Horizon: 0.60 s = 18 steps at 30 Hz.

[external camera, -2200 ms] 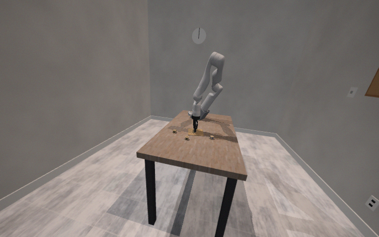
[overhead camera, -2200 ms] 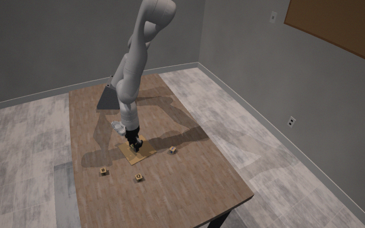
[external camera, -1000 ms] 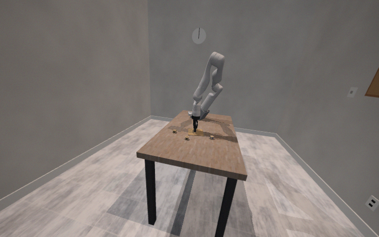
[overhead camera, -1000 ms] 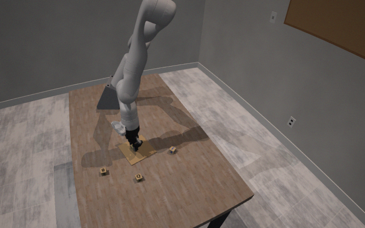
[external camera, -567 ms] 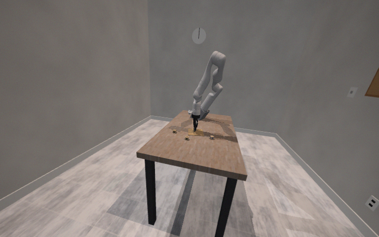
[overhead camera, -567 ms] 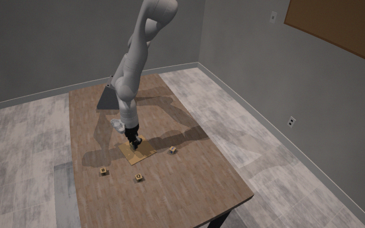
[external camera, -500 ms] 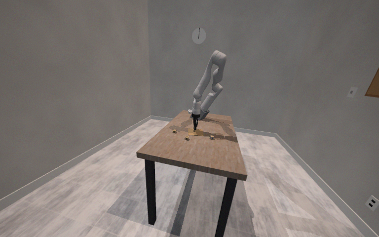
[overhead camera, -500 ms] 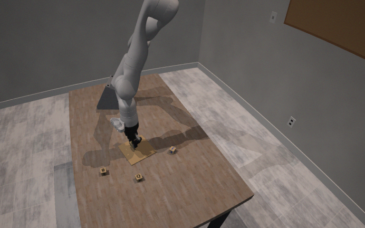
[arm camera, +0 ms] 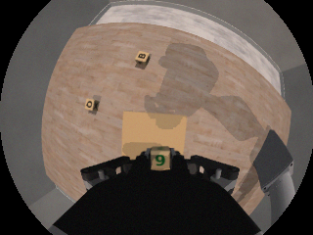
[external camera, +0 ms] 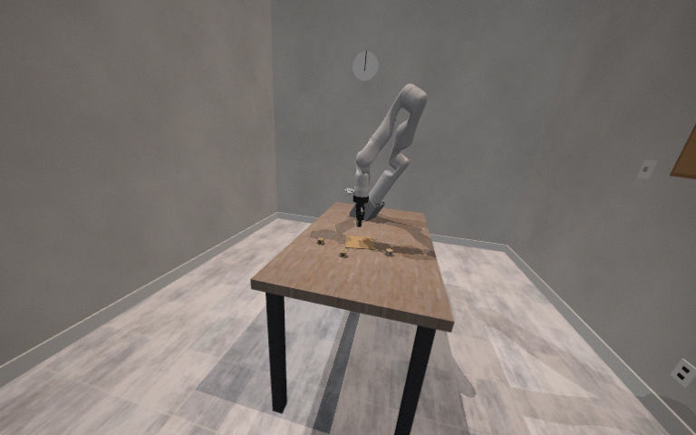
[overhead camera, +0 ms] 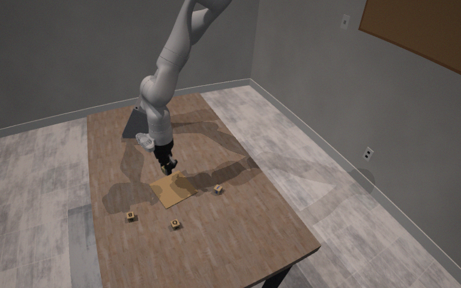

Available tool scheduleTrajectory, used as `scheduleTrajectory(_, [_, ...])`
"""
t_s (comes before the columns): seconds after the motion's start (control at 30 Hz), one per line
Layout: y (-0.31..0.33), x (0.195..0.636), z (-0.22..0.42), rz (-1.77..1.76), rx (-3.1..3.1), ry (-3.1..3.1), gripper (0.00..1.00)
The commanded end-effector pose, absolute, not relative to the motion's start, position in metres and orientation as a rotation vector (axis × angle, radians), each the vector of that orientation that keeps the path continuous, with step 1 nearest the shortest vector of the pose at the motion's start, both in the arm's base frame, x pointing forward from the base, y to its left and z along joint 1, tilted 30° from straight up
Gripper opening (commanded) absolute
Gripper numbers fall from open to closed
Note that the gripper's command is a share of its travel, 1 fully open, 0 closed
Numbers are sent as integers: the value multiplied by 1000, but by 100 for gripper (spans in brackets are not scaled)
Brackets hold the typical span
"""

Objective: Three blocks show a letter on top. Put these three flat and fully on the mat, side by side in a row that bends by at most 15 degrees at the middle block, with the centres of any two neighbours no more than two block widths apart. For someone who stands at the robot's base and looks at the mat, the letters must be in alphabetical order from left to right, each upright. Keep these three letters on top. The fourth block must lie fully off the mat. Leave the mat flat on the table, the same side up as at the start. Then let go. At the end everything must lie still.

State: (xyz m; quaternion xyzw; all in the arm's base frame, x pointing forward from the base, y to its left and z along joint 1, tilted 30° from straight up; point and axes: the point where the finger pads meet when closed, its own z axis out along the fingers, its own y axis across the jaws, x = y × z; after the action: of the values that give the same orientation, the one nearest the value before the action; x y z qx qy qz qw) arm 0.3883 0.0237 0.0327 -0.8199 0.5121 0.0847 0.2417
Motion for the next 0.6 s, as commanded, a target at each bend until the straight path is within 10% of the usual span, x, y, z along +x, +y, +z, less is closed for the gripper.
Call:
scheduleTrajectory(0.0, [18,394,47,199,-2241,1394,21])
scheduleTrajectory(0.57, [1,399,43,217,-2203,1457,21])
